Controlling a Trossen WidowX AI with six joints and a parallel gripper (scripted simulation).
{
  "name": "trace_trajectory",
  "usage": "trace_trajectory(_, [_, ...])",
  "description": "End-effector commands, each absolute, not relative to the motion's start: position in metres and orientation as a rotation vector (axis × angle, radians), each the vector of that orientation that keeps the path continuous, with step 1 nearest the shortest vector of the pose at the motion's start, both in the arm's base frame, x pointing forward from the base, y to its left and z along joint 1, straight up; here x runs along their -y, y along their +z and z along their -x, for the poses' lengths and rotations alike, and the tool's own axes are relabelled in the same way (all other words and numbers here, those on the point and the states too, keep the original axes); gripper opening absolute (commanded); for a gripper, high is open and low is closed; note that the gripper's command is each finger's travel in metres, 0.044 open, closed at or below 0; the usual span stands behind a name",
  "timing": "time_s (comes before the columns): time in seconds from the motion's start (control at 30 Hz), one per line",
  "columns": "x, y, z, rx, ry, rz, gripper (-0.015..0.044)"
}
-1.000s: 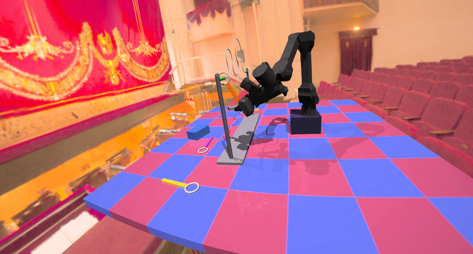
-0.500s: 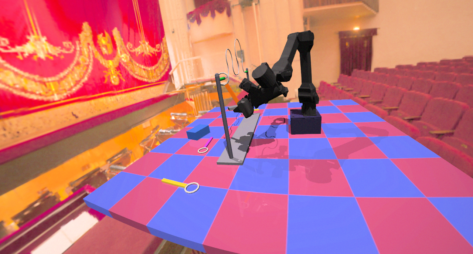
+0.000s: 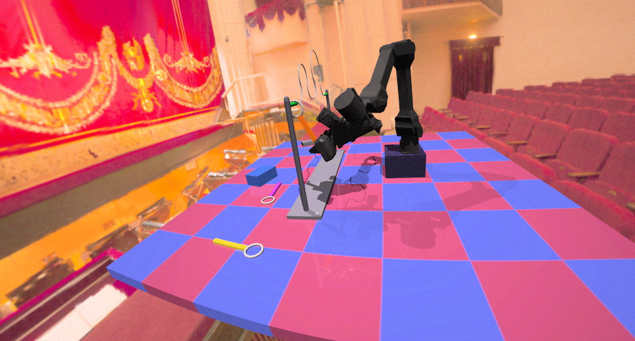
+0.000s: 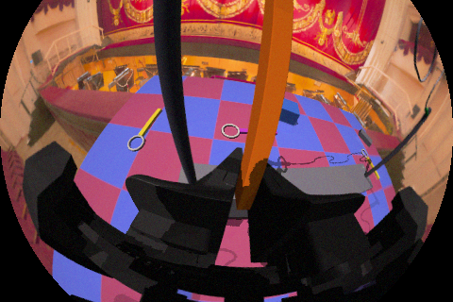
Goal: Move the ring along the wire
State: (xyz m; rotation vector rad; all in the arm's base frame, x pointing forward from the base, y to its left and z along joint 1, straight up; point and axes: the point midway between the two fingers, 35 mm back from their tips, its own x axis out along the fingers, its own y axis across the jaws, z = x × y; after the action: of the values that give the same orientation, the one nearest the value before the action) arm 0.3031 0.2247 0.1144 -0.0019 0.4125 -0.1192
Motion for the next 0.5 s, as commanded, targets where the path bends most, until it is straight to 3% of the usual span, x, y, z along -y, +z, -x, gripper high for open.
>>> trace_trajectory(0.0, [-0.2237, 0.1131, -0.3029, -0.411, -0.125, 0.001, -0.0150])
trace_trajectory(0.4, [-0.2237, 0.1131, -0.3029, -0.411, -0.125, 0.001, -0.0150])
trace_trajectory(0.47, [-0.2244, 0.1136, -0.3030, -0.412, -0.120, 0.003, -0.0097])
